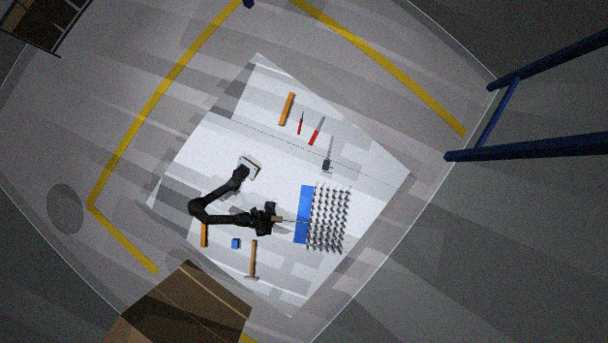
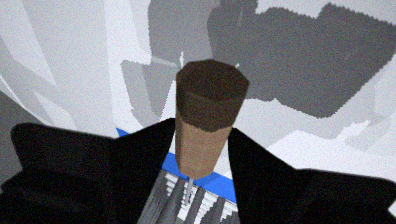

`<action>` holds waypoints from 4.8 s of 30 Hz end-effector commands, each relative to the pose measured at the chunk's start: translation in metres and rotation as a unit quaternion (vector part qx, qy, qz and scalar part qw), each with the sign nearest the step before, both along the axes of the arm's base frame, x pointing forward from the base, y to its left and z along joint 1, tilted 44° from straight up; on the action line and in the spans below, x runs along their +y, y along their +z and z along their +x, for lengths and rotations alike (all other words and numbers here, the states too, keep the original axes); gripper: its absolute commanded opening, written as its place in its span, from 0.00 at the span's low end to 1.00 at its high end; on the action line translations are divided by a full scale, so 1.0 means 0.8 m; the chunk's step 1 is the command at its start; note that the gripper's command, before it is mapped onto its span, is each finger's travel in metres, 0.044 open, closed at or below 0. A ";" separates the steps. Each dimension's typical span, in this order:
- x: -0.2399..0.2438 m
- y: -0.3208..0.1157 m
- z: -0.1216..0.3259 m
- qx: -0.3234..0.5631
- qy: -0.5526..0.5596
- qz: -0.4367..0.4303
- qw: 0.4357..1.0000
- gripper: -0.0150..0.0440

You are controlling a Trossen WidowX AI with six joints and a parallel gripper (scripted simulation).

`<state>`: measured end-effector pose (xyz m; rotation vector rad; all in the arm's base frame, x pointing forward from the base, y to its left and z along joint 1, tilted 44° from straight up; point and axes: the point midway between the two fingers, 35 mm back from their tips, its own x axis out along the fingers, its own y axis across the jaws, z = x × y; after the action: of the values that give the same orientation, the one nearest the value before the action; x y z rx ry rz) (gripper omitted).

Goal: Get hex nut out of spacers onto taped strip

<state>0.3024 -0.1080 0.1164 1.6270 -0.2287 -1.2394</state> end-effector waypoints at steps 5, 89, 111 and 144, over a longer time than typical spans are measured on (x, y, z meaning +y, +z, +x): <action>0.001 0.003 0.009 -0.007 -0.002 0.000 1.000 0.25; 0.018 -0.013 0.064 -0.009 -0.002 0.001 1.000 0.25; 0.022 -0.018 0.079 -0.010 -0.002 0.001 1.000 0.25; 0.030 -0.025 0.102 -0.010 -0.002 0.001 1.000 0.25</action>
<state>0.3792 -0.0851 0.0937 1.6322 -0.2315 -1.2371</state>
